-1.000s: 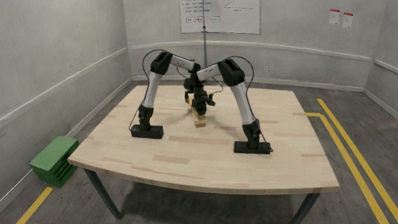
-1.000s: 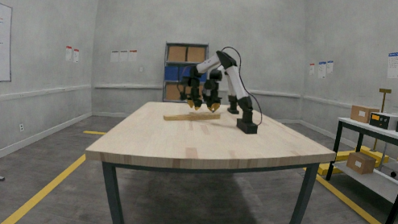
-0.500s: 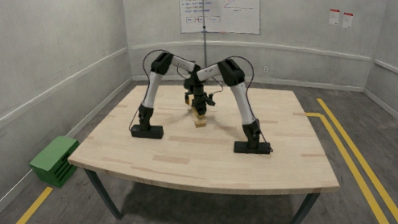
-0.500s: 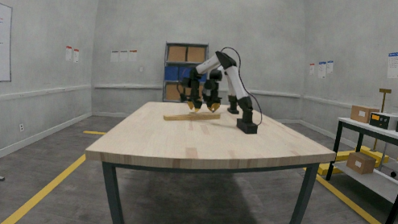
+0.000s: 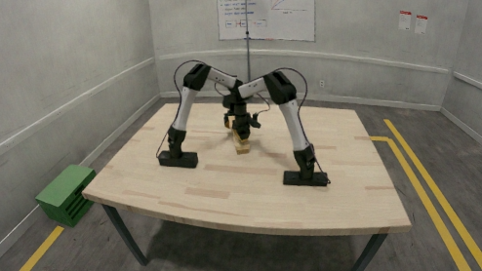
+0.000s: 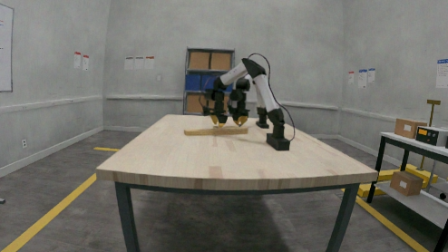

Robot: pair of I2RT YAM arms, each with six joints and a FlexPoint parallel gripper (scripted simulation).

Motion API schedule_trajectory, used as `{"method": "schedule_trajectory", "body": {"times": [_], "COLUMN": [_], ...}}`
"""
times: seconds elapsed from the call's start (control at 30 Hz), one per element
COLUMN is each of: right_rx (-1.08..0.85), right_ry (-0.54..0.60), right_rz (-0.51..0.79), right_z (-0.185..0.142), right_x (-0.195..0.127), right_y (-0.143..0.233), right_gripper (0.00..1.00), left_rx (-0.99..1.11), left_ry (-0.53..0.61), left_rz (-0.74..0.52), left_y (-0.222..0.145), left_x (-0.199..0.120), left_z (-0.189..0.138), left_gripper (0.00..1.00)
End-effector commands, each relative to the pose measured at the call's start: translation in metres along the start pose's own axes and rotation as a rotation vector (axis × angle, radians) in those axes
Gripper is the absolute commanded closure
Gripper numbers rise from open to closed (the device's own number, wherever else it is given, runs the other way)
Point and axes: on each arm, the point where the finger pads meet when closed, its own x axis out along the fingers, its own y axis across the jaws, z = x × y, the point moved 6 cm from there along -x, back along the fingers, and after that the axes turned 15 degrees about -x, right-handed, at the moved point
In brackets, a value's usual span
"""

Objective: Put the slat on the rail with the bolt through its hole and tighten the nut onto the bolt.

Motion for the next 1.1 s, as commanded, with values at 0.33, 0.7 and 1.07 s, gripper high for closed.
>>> {"method": "schedule_trajectory", "body": {"times": [0.33, 0.7, 1.07], "right_rx": [-0.003, -0.003, -0.003], "right_ry": [0.000, 0.000, 0.000], "right_rz": [0.017, 0.017, 0.017], "right_z": [-0.001, -0.001, -0.001], "right_x": [-0.005, -0.005, -0.005], "right_y": [0.002, 0.002, 0.002], "right_gripper": [0.64, 0.64, 0.64], "left_rx": [-0.003, -0.003, -0.003], "left_ry": [0.000, 0.000, 0.000], "left_rz": [0.001, 0.001, 0.001], "left_y": [-0.001, 0.000, 0.000], "left_x": [0.014, 0.021, 0.026], "left_z": [0.001, 0.001, 0.001], "left_gripper": [0.00, 0.00, 0.00]}}
